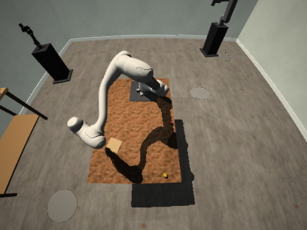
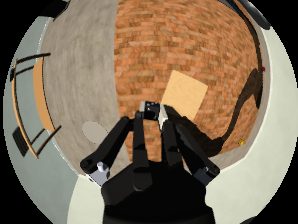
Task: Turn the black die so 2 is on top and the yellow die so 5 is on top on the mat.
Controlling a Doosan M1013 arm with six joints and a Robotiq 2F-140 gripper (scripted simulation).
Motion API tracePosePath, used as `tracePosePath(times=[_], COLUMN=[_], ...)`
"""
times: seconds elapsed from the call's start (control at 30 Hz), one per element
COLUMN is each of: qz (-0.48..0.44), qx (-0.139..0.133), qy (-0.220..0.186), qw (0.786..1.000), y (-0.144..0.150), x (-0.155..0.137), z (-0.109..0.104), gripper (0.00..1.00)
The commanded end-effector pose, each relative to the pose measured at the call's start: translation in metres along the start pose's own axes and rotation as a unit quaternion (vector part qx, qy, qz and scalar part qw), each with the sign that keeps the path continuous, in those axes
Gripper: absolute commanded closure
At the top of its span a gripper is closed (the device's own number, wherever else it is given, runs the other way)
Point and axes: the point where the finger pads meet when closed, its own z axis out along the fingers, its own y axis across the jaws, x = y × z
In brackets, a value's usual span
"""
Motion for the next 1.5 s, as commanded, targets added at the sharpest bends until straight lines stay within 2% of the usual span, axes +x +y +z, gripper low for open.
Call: tracePosePath(times=[0.0, 0.03, 0.07, 0.2, 0.23, 0.3, 0.9, 1.07, 1.27, 1.33, 1.47], qz=[0.056, 0.056, 0.085, 0.085, 0.107, 0.119, 0.119, 0.119, 0.119, 0.119, 0.119], qx=[0.003, 0.003, 0.003, 0.003, 0.003, 0.003, 0.003, 0.003, 0.003, 0.003, 0.003], qy=[-0.003, -0.003, -0.003, -0.003, -0.003, -0.003, -0.003, -0.003, -0.003, -0.003, -0.003], qw=[0.998, 0.998, 0.996, 0.996, 0.994, 0.993, 0.993, 0.993, 0.993, 0.993, 0.993], y=[0.059, 0.059, 0.088, 0.089, 0.111, 0.123, 0.123, 0.123, 0.123, 0.123, 0.123], x=[0.023, 0.023, 0.038, 0.039, 0.051, 0.058, 0.058, 0.058, 0.058, 0.058, 0.058], z=[-0.002, -0.002, -0.002, -0.002, -0.002, -0.002, 0.003, 0.019, 0.047, 0.047, 0.067], gripper=[0.76, 0.76, 0.76, 0.76, 0.76, 0.76, 0.76, 0.76, 0.76, 0.76, 0.76])
